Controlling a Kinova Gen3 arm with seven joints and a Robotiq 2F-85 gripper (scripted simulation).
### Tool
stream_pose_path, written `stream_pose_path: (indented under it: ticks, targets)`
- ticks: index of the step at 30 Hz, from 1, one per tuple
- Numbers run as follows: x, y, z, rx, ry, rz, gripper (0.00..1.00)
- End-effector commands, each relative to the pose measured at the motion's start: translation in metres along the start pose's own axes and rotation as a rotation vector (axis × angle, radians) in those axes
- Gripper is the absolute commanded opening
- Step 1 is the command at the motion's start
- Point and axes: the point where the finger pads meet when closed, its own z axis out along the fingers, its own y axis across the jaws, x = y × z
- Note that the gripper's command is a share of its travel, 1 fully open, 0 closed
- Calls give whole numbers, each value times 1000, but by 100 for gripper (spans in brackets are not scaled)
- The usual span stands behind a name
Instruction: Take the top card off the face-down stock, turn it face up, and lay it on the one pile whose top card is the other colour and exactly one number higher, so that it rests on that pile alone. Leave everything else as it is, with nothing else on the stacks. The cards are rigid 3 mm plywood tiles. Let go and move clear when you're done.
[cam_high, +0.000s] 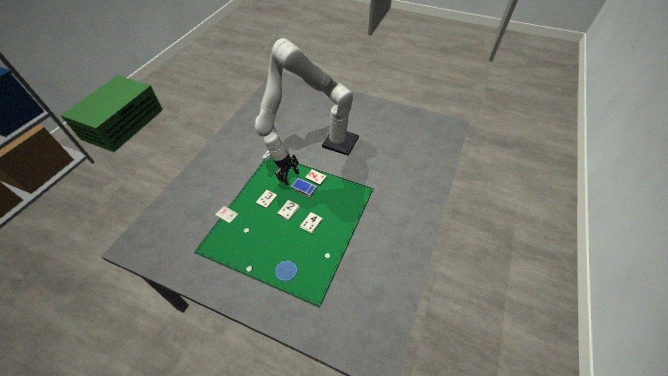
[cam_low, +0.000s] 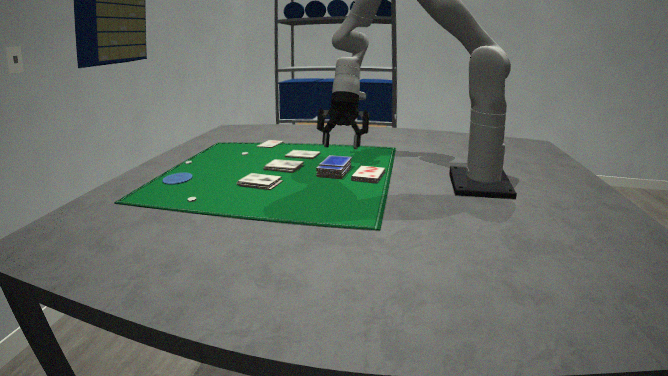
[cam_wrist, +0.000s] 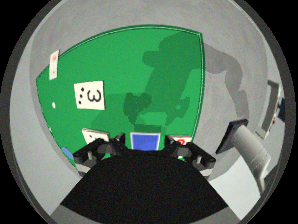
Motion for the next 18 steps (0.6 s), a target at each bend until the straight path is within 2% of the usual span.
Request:
stream_pose_path:
  ticks: [1,18]
  targets:
    - [2,2,6,-1,-3,1,85]
    - [3,1,8,0,-3,1,85]
